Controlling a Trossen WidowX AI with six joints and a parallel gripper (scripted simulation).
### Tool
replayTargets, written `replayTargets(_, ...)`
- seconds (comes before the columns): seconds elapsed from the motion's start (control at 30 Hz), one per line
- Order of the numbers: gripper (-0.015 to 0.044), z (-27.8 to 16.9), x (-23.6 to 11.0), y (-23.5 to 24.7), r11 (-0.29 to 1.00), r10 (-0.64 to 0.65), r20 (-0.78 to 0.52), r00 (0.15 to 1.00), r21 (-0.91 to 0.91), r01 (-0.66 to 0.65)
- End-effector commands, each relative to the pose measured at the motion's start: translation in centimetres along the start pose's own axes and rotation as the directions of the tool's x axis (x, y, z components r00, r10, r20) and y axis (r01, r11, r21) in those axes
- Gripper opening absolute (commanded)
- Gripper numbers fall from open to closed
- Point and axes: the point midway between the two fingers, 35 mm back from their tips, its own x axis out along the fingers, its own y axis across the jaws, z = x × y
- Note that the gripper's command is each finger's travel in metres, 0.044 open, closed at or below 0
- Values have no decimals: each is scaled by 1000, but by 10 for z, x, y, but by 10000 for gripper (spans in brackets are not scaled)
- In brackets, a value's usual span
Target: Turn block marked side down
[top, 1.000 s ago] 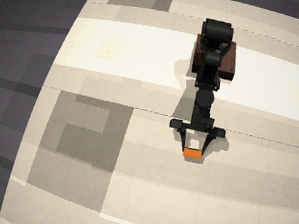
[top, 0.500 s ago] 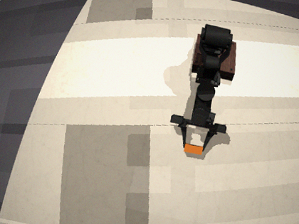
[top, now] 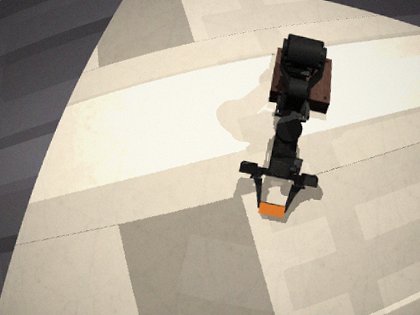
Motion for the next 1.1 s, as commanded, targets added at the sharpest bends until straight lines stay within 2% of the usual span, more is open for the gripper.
replayTargets(0.0,263,1,0,1,1000,4,4,1000,3,-4)
replayTargets(0.23,440,1,0,1,1000,4,4,1000,3,-4)
replayTargets(1.07,440,1,0,1,1000,4,4,1000,3,-4)
